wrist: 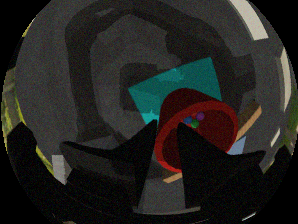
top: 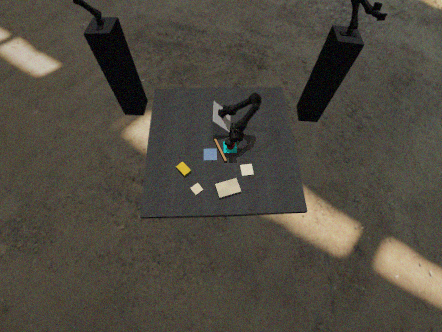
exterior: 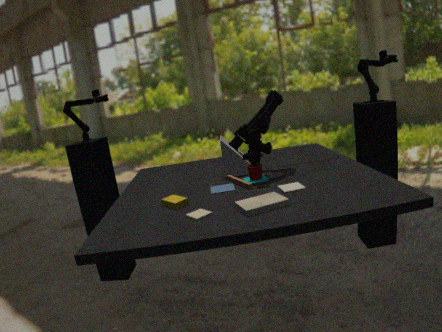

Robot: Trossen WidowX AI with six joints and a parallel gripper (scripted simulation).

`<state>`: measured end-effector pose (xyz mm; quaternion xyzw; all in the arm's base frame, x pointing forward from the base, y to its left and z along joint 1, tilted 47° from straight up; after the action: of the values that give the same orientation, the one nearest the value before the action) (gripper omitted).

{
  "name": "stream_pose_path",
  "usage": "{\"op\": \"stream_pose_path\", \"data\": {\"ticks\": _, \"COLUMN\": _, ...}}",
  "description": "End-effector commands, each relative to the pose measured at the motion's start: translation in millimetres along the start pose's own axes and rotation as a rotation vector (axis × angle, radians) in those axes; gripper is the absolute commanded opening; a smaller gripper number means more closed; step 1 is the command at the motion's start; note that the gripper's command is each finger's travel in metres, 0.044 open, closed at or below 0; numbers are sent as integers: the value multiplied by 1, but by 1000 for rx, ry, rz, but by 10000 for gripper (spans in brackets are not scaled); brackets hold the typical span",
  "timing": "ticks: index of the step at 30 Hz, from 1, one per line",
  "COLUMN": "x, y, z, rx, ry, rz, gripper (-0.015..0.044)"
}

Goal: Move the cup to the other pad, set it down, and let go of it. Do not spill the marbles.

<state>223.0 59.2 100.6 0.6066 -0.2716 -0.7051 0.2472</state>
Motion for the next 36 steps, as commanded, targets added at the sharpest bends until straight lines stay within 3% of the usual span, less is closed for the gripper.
{"op": "stream_pose_path", "data": {"ticks": 1, "x": 0, "y": 0, "z": 0, "rx": 0, "ry": 2, "rz": 0, "gripper": 128}}
{"op": "stream_pose_path", "data": {"ticks": 36, "x": 3, "y": 35, "z": -1, "rx": -5, "ry": -5, "rz": 4, "gripper": 128}}
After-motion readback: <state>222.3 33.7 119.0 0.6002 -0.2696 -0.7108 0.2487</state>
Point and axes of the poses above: the point midway between the two fingers, 35 mm back from their tips, its own y axis back along the fingers, its own z axis across the jaws, x = y × z, the point moved 9 cm from there along y, back along the fingers, and after that the axes turned 15 degrees about y, right-handed, at the moved point
